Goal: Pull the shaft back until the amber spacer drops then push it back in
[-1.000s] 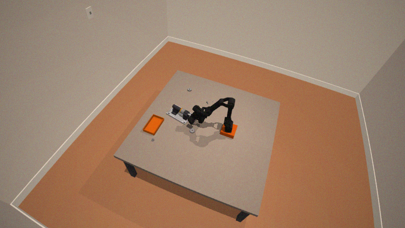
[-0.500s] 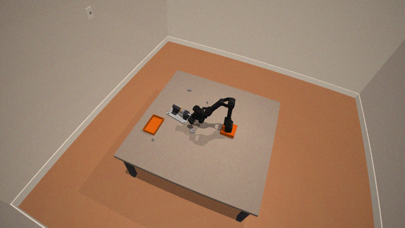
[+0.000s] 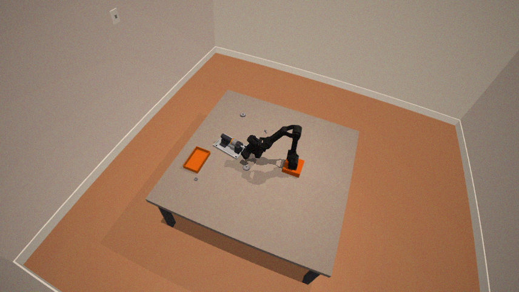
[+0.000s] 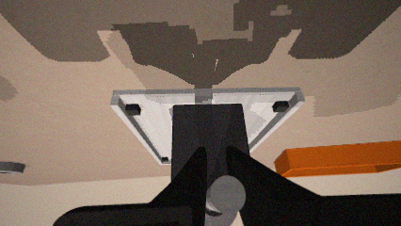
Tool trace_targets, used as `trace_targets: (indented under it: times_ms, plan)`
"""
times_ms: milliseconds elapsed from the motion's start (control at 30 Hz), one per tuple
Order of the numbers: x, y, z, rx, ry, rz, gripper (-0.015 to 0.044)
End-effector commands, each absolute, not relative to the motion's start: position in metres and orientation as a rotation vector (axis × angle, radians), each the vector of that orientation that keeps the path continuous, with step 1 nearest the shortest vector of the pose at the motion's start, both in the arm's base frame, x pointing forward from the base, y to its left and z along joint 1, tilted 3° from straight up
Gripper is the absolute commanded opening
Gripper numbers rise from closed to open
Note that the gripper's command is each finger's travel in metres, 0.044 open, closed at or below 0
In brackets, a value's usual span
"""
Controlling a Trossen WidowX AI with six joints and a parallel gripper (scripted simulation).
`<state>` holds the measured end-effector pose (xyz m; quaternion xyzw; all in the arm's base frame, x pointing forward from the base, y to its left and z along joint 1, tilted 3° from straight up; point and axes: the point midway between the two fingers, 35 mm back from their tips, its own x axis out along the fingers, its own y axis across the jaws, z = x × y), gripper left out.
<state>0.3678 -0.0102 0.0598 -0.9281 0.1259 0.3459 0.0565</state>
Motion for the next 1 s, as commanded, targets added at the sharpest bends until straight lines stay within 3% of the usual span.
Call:
trace_targets:
  times_ms: [0,967]
  plan:
    - [0.3664,-0.0104,0.0604,-2.813,0.386,1.046,0.0]
    - [0.3627,-0.0093,0.0601,-2.813,0.386,1.047,0.0]
